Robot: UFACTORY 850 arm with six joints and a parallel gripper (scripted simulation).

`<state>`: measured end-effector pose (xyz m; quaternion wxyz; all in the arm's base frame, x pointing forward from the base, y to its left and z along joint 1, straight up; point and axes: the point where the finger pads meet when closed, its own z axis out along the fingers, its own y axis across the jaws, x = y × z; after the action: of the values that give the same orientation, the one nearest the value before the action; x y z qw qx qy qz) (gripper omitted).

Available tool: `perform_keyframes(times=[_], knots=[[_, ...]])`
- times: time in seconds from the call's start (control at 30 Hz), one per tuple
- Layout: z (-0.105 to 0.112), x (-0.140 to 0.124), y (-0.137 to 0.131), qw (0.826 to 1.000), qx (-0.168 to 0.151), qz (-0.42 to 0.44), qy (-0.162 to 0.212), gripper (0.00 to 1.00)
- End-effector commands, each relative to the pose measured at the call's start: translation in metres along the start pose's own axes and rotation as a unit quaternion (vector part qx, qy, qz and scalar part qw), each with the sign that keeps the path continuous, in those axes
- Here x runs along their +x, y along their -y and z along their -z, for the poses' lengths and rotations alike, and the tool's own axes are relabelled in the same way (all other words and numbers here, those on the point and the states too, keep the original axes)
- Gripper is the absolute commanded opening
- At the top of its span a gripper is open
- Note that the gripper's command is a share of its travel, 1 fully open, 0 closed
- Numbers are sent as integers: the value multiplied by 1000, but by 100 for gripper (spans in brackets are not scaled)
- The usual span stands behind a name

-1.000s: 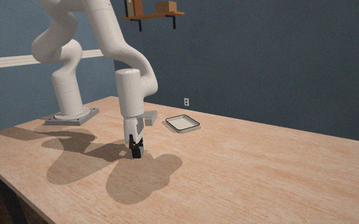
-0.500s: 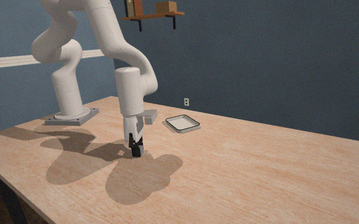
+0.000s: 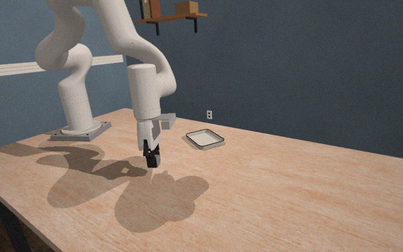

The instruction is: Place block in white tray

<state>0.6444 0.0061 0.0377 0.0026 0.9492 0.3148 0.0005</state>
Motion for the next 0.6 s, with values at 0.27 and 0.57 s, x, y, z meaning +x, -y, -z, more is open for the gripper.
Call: perform_keyframes(times=[0.27, 0.57], knots=[[17, 0, 0, 1000, 0, 0, 0, 0], [17, 0, 0, 1000, 0, 0, 0, 0]])
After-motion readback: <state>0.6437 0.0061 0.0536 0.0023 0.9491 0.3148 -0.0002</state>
